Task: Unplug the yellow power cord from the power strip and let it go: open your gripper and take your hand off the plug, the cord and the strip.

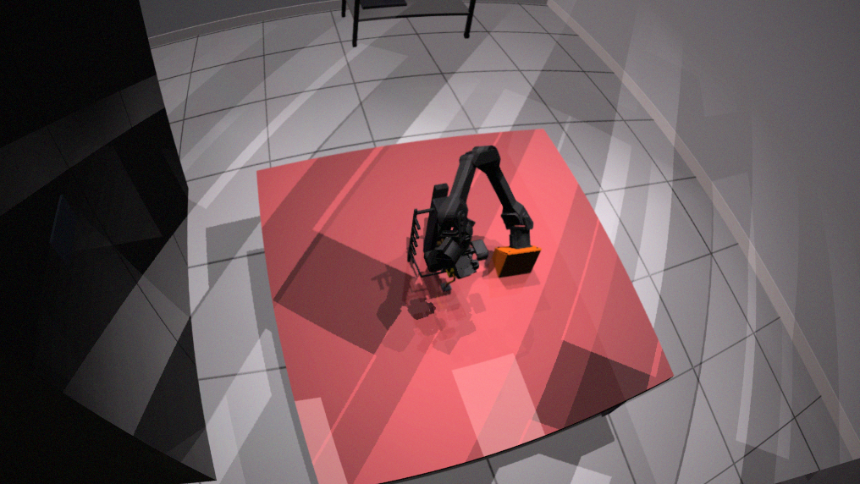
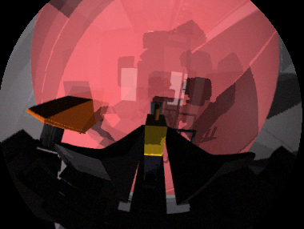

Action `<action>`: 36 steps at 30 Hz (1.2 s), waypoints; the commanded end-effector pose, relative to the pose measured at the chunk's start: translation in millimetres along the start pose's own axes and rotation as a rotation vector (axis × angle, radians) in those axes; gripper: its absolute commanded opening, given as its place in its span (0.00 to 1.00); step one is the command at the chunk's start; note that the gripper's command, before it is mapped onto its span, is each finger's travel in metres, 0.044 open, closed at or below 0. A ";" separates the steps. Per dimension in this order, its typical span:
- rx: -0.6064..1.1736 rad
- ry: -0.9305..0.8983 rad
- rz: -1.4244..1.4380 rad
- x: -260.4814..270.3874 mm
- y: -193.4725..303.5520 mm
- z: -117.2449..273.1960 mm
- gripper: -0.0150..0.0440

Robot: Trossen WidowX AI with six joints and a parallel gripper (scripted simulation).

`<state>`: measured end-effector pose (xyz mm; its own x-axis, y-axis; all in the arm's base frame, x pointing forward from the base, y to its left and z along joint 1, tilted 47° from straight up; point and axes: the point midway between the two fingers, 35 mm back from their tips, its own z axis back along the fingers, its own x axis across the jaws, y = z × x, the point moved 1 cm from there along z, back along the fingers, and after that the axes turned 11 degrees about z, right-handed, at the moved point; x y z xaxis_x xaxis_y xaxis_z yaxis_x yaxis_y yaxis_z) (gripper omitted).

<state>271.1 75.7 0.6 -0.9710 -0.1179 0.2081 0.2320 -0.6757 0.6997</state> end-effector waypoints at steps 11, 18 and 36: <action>-0.009 0.011 -0.005 -1.4 5.7 0.9 0.97; -0.013 0.013 -0.006 -12.0 -48.7 13.1 1.00; -0.012 0.013 -0.006 -12.2 -50.9 13.5 1.00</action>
<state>272.4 120.9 -26.7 -0.9724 -0.1289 0.1943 0.2290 -0.6853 0.6913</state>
